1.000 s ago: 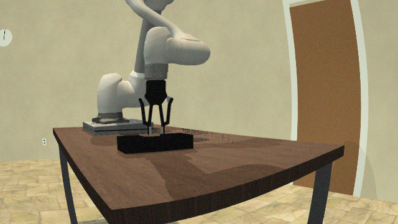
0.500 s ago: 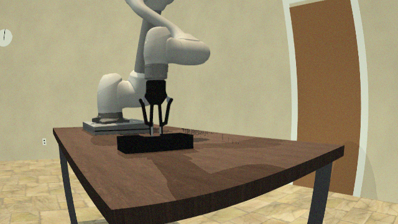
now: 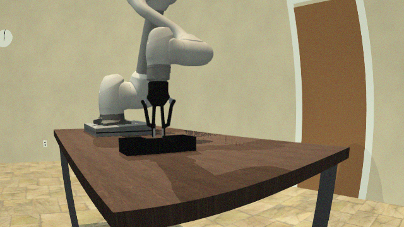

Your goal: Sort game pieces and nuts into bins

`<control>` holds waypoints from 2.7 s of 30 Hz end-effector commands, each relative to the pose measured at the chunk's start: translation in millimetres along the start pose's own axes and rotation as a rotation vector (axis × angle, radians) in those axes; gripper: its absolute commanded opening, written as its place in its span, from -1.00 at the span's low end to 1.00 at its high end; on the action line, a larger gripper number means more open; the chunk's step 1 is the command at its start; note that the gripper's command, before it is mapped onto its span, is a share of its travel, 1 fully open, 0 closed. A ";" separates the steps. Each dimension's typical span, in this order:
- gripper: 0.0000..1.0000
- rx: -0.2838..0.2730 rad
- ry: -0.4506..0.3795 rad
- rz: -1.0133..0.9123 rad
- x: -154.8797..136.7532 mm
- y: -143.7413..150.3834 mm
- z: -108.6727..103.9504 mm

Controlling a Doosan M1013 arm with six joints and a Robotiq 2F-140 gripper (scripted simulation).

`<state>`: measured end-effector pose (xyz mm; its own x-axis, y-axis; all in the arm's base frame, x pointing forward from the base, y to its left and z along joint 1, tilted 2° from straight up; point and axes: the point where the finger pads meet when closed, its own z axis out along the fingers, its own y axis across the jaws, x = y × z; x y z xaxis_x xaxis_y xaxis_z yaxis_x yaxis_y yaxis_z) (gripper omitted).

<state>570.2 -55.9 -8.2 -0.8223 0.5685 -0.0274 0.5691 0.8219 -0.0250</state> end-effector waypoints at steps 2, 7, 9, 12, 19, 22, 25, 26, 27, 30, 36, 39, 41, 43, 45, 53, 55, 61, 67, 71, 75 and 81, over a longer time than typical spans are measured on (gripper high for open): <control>-0.75 0.000 0.000 0.000 0.0 0.1 0.0; -0.75 0.000 0.000 0.000 0.0 0.1 0.0; -0.75 0.000 0.000 0.000 0.0 0.1 -3.3; -0.75 0.000 0.000 0.000 0.0 0.0 -13.3; -0.75 0.000 0.000 0.000 0.0 0.0 -36.7; -0.75 0.000 0.000 0.000 0.0 0.0 -40.0; -0.75 0.000 0.000 0.000 0.0 0.0 -50.0; -0.75 0.000 0.000 0.000 0.0 0.0 -53.3; -0.75 0.000 0.000 0.000 0.0 0.0 -56.7; -0.75 0.000 0.000 0.000 0.0 0.0 -60.0; -0.75 0.000 0.000 0.000 0.0 0.0 -60.0; -0.75 0.000 0.000 0.000 0.0 0.0 -60.0; -0.75 0.000 0.000 0.000 0.0 0.0 -64.0; -0.75 0.000 0.000 0.000 0.0 0.0 -66.6; -0.75 0.000 0.000 0.000 -11.9 -0.9 -66.6; -0.75 -0.001 0.000 0.273 -59.8 -4.8 -66.6; -0.75 -0.001 0.000 0.273 -59.8 -4.8 -66.6; -0.75 -0.002 0.001 0.564 -95.7 -7.7 -66.6; -0.75 -0.004 0.002 0.823 -107.2 -8.7 -66.6; -0.75 -0.005 0.003 0.949 -107.2 -8.7 -66.6; -0.75 0.000 0.000 1.100 -107.2 -8.8 -66.6; -0.75 0.000 0.000 1.100 -107.2 -8.9 -66.6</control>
<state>652.7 -121.9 61.3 0.1339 0.9904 -0.0344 0.9910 -0.1335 0.0131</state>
